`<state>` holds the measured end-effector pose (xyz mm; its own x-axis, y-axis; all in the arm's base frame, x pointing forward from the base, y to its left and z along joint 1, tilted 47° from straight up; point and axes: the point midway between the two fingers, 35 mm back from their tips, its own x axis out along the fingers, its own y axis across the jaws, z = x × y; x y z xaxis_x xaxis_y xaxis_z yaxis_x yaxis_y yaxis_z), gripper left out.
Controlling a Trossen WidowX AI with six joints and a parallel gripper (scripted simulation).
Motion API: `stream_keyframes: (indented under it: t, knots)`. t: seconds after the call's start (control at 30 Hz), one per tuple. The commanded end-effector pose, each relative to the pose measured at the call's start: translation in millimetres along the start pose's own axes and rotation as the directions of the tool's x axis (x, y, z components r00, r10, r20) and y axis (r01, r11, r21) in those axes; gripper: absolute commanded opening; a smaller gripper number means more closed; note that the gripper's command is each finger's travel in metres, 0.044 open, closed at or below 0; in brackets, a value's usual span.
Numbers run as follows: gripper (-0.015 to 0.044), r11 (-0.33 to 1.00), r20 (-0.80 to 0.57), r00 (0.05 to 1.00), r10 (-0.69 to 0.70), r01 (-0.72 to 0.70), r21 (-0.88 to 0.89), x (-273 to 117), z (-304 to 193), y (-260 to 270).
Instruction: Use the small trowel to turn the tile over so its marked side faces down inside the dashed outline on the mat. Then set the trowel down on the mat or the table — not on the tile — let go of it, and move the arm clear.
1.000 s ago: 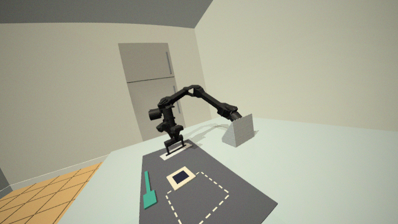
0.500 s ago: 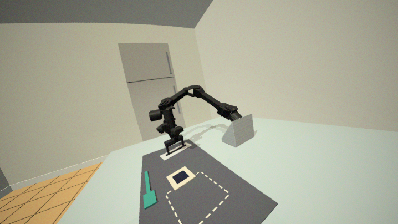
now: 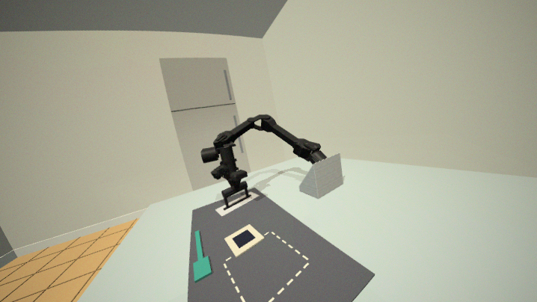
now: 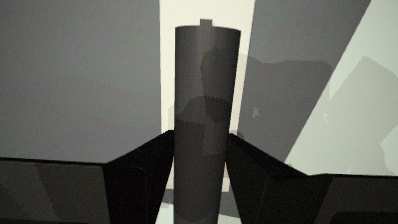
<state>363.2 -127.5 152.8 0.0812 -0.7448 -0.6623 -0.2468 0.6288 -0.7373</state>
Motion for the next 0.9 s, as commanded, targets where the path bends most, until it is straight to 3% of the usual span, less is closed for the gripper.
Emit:
stream_keyframes:
  t: [0.0,0.43,0.87]
  knots:
    - [0.0130,1.000,-0.004,1.000,0.016,-0.016,-0.007,2.1,-0.3,4.7]
    - [0.0130,0.936,-0.004,1.000,0.016,-0.013,0.352,2.1,-0.3,4.7]
    - [0.0130,0.733,-0.004,1.000,0.016,-0.009,0.680,2.1,-0.3,4.7]
